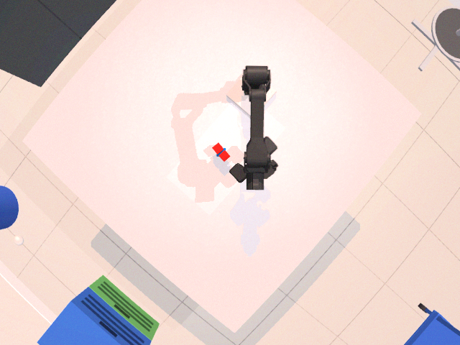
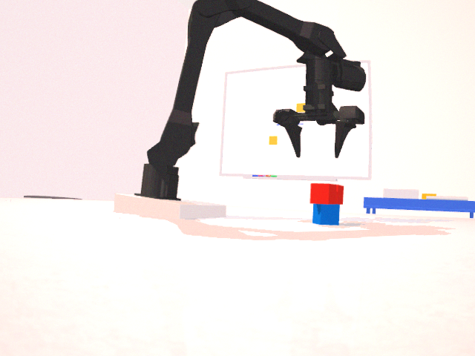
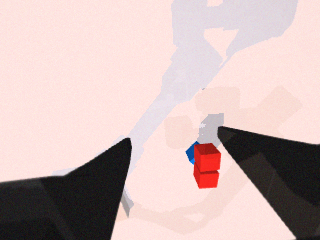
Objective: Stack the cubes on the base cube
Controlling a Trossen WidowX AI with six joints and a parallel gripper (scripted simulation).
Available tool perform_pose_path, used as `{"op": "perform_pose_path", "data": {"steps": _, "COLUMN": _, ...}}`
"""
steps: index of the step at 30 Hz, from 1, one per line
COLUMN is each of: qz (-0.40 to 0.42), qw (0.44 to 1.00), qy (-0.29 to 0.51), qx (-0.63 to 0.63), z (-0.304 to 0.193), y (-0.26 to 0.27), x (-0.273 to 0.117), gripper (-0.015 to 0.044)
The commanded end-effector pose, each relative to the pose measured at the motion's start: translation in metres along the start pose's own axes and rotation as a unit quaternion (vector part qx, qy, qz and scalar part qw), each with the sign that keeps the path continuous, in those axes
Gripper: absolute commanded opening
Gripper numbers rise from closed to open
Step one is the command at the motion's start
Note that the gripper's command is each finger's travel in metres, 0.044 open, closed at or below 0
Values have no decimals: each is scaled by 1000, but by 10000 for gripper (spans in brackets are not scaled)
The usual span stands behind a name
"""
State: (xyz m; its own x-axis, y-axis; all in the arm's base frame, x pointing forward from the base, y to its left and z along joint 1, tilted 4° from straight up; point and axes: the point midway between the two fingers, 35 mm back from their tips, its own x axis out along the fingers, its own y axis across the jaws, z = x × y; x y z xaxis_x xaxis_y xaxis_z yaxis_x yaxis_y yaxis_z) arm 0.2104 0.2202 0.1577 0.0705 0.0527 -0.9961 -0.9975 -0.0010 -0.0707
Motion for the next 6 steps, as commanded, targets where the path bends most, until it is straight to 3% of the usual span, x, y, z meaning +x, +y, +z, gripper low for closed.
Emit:
{"op": "perform_pose_path", "data": {"steps": 1, "qz": -2, "qw": 1000, "qy": 2, "qx": 9, "z": 1, "y": -1, "x": -1, "gripper": 400}}
{"op": "perform_pose_path", "data": {"steps": 6, "qz": -2, "qw": 1000, "qy": 2, "qx": 9, "z": 1, "y": -1, "x": -1, "gripper": 400}}
